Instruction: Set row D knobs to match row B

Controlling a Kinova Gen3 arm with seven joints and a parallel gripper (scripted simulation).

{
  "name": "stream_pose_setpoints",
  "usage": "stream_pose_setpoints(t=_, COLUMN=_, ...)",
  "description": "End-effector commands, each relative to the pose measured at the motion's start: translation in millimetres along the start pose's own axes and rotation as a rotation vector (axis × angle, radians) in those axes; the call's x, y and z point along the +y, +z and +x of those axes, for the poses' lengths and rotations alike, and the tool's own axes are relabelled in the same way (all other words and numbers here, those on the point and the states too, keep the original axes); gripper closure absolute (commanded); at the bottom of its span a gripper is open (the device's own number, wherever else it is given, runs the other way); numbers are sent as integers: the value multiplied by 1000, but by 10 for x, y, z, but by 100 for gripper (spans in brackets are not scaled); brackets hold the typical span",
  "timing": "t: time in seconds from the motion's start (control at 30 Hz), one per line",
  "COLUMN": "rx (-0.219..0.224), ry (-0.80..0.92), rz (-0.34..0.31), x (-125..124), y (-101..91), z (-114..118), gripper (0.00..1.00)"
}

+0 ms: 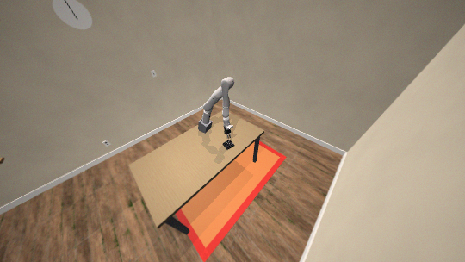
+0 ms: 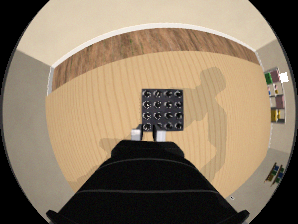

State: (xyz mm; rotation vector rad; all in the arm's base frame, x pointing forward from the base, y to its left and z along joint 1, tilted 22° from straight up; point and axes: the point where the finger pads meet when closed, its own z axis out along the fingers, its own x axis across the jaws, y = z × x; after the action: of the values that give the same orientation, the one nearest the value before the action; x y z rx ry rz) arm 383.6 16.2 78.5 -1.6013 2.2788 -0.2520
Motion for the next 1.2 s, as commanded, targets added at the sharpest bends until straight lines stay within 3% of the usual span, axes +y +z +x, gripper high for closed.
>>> stream_pose_setpoints(t=0.0, rx=1, ry=-6, rz=-5, x=38, y=52, z=-9, gripper=54)
stream_pose_setpoints(t=0.7, rx=1, ry=-6, rz=-4, x=37, y=313, z=-18, gripper=54)
stream_pose_setpoints(t=1.17, rx=1, ry=-6, rz=-4, x=37, y=357, z=-20, gripper=54)
